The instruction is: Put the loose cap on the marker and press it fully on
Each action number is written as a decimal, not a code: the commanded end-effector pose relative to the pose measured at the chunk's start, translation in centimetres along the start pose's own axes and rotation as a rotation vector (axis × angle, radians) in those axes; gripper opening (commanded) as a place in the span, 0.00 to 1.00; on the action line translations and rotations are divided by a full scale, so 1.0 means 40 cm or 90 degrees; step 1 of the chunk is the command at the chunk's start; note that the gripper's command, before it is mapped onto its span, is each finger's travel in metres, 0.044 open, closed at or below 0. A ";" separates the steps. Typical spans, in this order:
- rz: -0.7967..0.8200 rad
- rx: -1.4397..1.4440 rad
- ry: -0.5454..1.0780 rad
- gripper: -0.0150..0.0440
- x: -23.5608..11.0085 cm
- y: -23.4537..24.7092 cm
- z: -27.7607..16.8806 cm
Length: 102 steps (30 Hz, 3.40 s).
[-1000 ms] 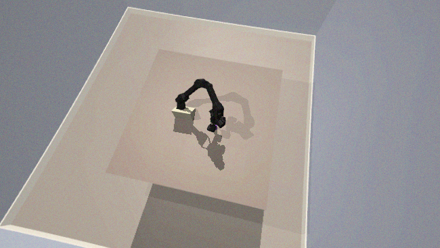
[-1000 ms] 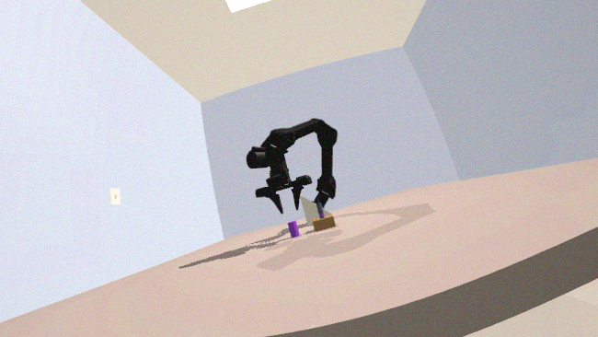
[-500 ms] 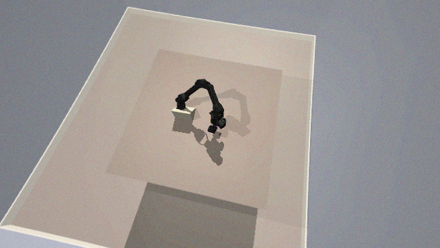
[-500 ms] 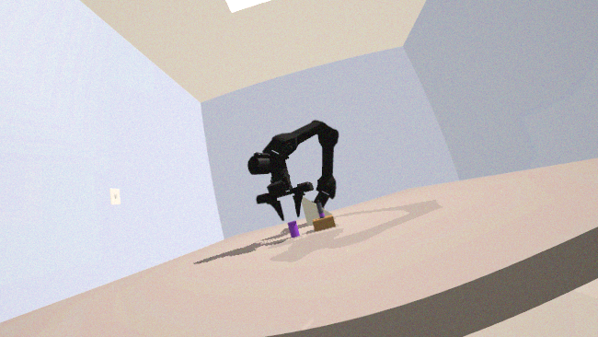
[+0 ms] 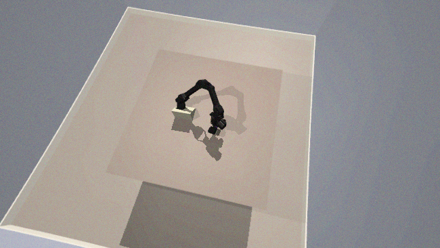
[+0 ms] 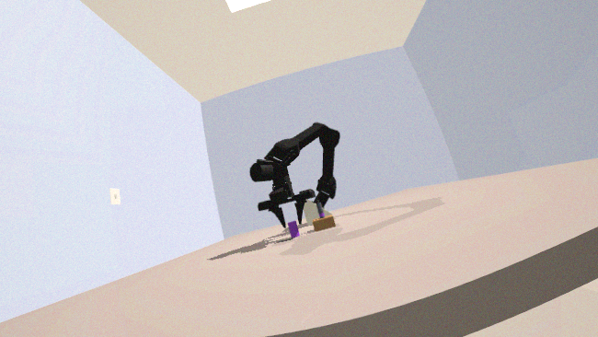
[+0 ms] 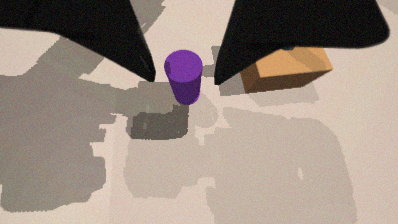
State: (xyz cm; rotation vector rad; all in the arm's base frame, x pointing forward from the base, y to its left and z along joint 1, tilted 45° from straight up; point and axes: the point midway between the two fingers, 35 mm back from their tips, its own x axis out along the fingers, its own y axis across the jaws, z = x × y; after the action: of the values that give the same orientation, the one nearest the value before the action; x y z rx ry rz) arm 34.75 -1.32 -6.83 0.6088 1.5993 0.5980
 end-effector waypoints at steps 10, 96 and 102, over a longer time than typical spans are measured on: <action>0.005 0.006 0.004 0.67 0.057 -0.001 -0.008; 0.006 0.008 0.007 0.25 -0.221 0.229 -0.108; 0.006 0.008 0.007 0.25 -0.210 0.229 -0.107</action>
State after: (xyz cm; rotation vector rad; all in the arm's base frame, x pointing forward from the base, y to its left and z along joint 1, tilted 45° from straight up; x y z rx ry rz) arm 31.85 -0.88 6.02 0.6208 1.6155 0.5990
